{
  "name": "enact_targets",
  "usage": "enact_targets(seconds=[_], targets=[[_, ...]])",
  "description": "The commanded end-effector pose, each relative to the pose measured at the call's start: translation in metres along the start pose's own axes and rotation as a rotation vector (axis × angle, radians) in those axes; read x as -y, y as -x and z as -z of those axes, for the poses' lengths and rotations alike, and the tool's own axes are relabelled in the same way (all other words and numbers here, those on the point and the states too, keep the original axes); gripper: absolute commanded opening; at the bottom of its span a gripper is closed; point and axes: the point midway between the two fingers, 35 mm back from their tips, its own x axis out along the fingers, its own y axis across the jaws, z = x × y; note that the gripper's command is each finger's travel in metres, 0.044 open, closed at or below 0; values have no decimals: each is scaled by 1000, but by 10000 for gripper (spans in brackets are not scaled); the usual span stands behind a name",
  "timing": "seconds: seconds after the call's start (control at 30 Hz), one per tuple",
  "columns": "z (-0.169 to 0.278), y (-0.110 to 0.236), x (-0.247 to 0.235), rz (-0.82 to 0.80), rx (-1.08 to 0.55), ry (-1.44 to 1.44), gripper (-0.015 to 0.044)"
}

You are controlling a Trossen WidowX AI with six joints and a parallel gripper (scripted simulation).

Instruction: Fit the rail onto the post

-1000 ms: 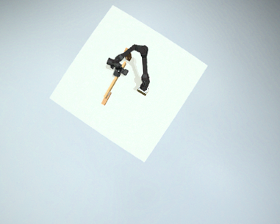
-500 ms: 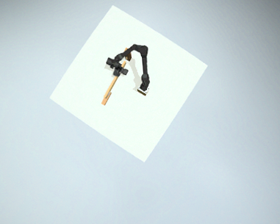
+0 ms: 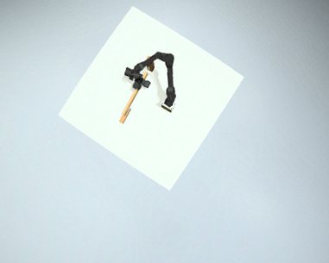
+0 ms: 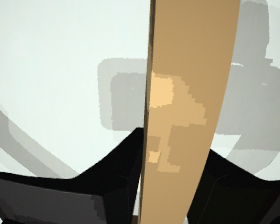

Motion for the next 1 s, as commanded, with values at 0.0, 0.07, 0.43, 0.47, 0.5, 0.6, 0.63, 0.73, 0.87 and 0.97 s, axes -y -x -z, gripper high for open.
enact_targets(seconds=[0.0,0.07,0.43,0.47,0.5,0.6,0.63,0.73,0.87,0.97], targets=[[-1,7,4,15,10,-2,0],[-1,8,4,15,10,-2,0],[-1,14,4,15,11,-2,0],[-1,14,4,15,11,-2,0],[-1,14,4,15,11,-2,0],[-1,13,4,15,11,-2,0],[-1,13,4,15,11,-2,0],[-1,11,4,15,11,-2,0],[-1,10,3,15,11,-2,0],[-1,10,3,15,11,-2,0]])
